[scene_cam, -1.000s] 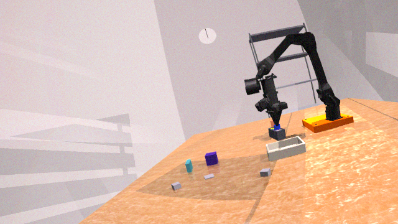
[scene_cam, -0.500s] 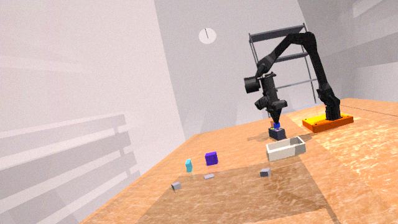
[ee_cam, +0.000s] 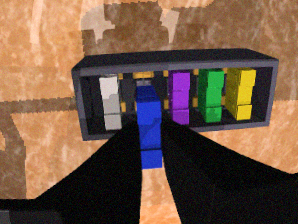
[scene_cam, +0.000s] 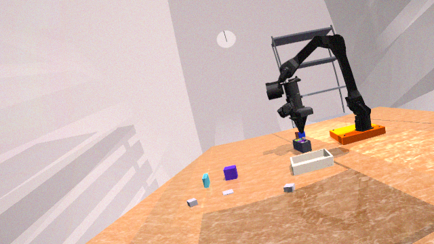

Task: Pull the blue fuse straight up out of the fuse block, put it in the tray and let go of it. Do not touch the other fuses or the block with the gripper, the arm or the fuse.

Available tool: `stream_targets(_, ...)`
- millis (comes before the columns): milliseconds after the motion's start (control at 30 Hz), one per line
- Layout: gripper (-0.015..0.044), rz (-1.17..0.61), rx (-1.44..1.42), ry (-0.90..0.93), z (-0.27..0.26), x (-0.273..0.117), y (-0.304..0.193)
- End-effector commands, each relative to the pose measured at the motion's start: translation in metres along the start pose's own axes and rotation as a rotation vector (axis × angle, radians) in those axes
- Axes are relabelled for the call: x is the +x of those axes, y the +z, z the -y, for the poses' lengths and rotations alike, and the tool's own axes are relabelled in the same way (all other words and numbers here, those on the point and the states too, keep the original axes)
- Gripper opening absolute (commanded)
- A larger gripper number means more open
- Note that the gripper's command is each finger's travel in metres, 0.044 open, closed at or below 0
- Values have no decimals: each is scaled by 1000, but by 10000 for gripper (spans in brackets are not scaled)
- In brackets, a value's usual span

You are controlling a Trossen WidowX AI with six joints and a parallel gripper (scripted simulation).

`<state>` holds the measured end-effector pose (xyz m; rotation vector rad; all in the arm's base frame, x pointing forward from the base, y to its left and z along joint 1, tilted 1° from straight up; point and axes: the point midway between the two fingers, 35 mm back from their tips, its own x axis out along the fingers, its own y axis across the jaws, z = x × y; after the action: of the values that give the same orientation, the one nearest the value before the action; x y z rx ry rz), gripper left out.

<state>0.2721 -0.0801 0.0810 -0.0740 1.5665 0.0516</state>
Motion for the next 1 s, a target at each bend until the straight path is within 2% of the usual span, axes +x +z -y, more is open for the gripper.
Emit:
stream_targets(0, 0, 2, 5, -4, 1, -5, 0)
stream_targets(500, 0, 2, 5, -4, -2, -23, 2)
stream_targets(967, 0, 6, 5, 3, -66, -25, 38)
